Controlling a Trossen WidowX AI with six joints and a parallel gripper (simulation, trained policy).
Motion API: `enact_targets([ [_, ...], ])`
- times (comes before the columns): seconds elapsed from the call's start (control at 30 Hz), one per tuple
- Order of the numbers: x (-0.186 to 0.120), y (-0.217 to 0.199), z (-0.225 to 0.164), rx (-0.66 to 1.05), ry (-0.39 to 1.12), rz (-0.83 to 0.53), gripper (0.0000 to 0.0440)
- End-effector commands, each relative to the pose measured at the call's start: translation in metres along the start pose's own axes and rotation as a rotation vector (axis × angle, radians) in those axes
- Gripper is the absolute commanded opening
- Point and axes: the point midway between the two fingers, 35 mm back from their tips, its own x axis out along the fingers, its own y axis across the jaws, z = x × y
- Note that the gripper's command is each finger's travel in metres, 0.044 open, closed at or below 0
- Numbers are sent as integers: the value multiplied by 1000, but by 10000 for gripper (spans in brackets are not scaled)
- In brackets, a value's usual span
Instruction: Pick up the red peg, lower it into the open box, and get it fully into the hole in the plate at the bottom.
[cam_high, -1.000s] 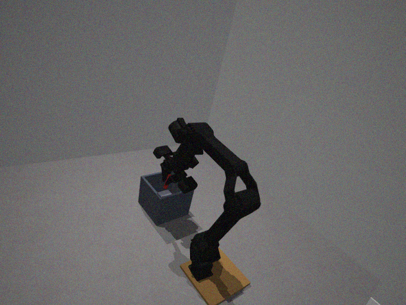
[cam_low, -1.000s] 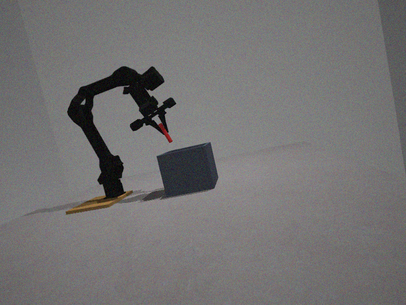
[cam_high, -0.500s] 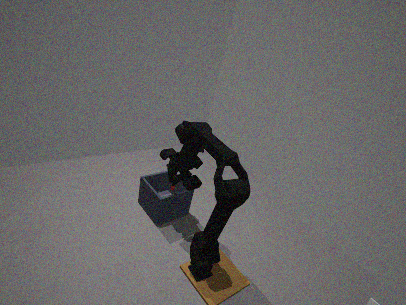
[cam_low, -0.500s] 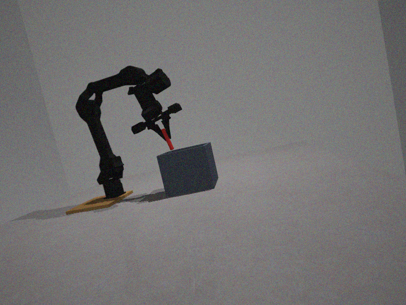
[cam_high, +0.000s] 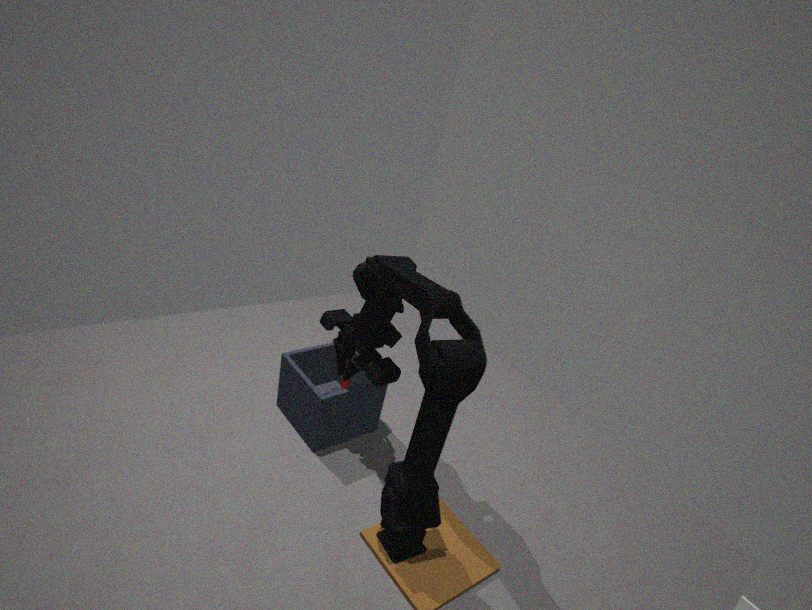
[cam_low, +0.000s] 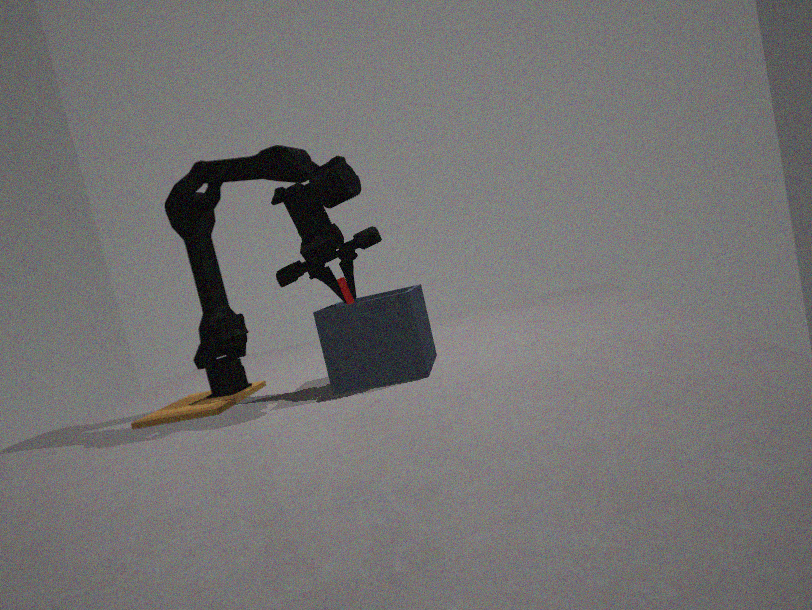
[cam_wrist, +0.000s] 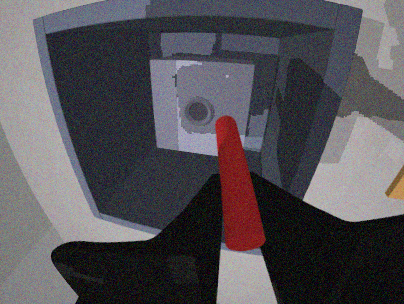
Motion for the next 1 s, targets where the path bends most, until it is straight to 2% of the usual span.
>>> enact_targets([
  [0.0,15,4,3,-14,29,-12,0],
  [0.7,72,19,7,-123,94,-23,0],
  [0.9,83,16,9,-149,95,-44,144],
  [0.97,84,15,9,-150,99,-56,165],
])
